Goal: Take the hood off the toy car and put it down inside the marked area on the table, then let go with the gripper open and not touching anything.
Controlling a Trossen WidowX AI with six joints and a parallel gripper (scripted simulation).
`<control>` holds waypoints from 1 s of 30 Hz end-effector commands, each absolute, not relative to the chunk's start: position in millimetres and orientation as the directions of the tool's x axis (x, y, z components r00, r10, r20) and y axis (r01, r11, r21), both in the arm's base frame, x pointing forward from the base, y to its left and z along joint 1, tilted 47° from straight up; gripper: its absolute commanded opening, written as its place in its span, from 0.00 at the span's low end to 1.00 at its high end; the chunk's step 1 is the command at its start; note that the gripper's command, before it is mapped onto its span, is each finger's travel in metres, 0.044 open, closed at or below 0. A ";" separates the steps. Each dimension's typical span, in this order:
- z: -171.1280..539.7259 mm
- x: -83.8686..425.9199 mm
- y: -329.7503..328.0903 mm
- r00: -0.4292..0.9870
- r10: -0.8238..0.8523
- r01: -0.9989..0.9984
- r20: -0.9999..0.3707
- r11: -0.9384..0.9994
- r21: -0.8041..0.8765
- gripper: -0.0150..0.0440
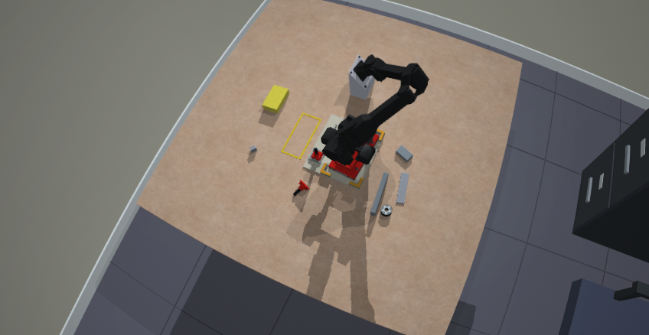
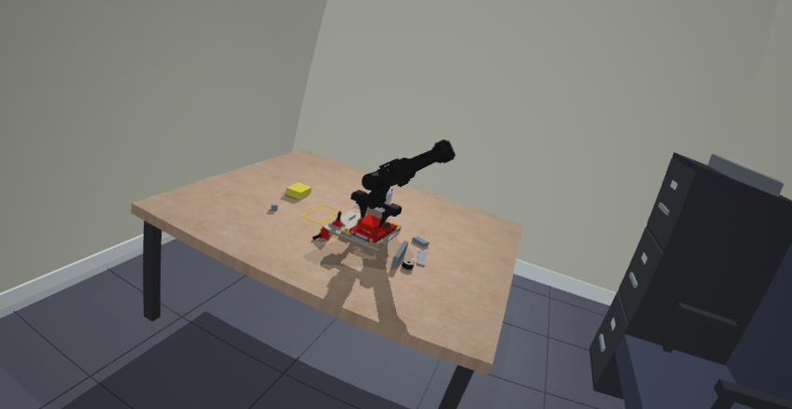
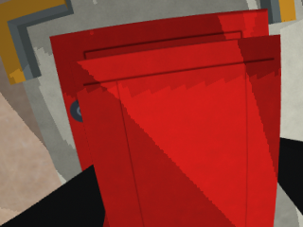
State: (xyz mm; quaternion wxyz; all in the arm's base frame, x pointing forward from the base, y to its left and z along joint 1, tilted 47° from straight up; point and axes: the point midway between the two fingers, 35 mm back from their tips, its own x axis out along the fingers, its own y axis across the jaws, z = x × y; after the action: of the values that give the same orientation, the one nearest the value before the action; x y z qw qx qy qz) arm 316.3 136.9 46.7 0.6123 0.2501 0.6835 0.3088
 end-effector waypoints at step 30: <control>84.2 323.8 97.6 -0.117 0.717 -0.042 -0.687 0.688 0.725 0.25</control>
State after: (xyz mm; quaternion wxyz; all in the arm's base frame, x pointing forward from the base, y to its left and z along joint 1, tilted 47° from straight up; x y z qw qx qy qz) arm 321.5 106.7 74.5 0.6109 0.2510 0.6848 0.3080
